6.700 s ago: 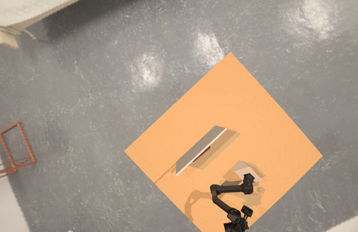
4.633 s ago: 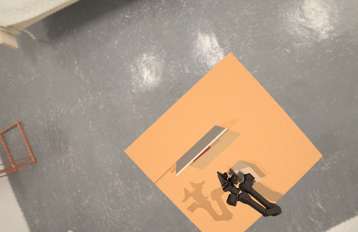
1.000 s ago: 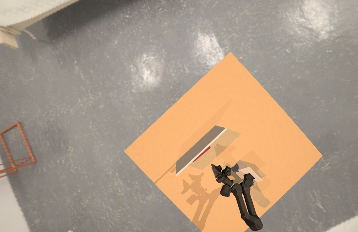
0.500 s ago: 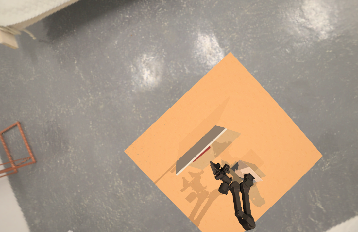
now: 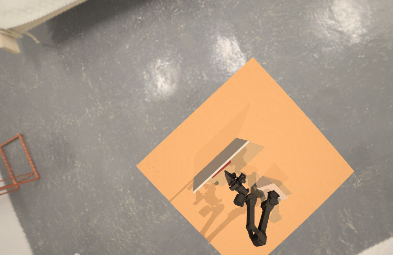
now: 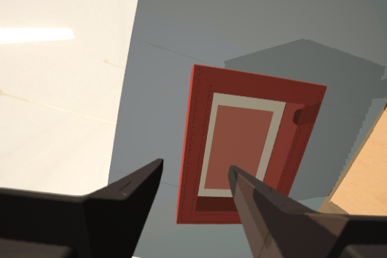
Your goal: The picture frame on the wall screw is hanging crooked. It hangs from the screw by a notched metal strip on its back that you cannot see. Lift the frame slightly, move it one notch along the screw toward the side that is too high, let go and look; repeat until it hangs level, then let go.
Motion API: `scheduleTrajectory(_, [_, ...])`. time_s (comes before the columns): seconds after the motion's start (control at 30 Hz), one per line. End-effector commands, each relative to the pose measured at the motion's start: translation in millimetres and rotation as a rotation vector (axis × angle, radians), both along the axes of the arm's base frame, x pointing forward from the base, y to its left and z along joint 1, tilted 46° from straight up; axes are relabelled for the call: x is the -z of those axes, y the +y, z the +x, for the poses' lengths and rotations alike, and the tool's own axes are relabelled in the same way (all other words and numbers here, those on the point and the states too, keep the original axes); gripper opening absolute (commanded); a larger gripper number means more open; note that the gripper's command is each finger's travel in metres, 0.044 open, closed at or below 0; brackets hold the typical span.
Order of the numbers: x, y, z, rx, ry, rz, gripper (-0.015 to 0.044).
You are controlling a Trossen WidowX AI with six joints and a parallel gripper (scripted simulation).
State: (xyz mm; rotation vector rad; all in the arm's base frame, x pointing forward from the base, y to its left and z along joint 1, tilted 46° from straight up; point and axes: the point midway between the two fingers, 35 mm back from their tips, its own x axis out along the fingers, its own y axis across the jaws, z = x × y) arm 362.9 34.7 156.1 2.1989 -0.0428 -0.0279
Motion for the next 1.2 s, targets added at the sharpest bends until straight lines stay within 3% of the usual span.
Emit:
scheduleTrajectory(0.0, [-2,1,2,-0.004,-0.006,0.002,0.0260])
scheduleTrajectory(1.17, [-3,-1,42,-0.004,-0.009,0.001,0.0260])
